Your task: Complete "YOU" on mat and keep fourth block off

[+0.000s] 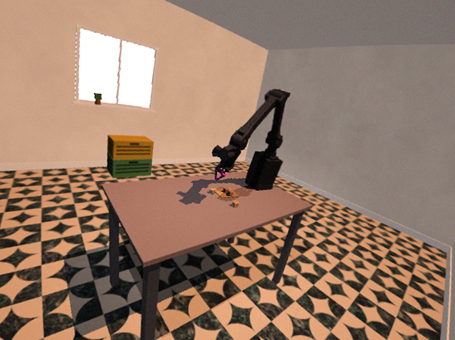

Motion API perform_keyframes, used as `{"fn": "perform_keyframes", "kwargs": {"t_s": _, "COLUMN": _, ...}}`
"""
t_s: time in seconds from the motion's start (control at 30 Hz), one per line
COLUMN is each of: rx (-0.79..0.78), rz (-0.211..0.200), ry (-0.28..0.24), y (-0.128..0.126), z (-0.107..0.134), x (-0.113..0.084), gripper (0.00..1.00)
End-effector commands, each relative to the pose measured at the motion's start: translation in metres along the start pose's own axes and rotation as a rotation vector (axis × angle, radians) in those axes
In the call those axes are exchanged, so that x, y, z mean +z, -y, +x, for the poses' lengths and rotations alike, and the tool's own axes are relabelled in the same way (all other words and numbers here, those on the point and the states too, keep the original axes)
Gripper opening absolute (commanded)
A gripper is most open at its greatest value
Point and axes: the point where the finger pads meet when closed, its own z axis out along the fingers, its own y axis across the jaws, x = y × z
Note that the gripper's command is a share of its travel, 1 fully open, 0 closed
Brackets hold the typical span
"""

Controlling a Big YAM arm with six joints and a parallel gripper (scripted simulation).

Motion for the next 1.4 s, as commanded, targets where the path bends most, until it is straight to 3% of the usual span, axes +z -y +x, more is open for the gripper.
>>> {"fn": "perform_keyframes", "kwargs": {"t_s": 0.0, "rx": -0.021, "rz": -0.154, "ry": 0.095, "y": -0.013, "z": 0.04, "x": -0.023, "gripper": 1.0}}
{"fn": "perform_keyframes", "kwargs": {"t_s": 0.1, "rx": -0.073, "rz": -0.233, "ry": 0.169, "y": 0.004, "z": 0.082, "x": -0.025, "gripper": 1.0}}
{"fn": "perform_keyframes", "kwargs": {"t_s": 0.2, "rx": -0.106, "rz": -0.292, "ry": 0.216, "y": 0.019, "z": 0.109, "x": -0.027, "gripper": 1.0}}
{"fn": "perform_keyframes", "kwargs": {"t_s": 0.3, "rx": -0.089, "rz": -0.296, "ry": 0.228, "y": 0.025, "z": 0.103, "x": -0.025, "gripper": 1.0}}
{"fn": "perform_keyframes", "kwargs": {"t_s": 0.4, "rx": -0.122, "rz": -0.328, "ry": 0.244, "y": 0.03, "z": 0.123, "x": -0.029, "gripper": 1.0}}
{"fn": "perform_keyframes", "kwargs": {"t_s": 0.5, "rx": -0.133, "rz": -0.318, "ry": 0.244, "y": 0.034, "z": 0.127, "x": -0.022, "gripper": 1.0}}
{"fn": "perform_keyframes", "kwargs": {"t_s": 0.6, "rx": -0.123, "rz": -0.343, "ry": 0.245, "y": 0.019, "z": 0.126, "x": -0.03, "gripper": 1.0}}
{"fn": "perform_keyframes", "kwargs": {"t_s": 1.37, "rx": -0.121, "rz": -0.341, "ry": 0.245, "y": 0.02, "z": 0.125, "x": -0.029, "gripper": 1.0}}
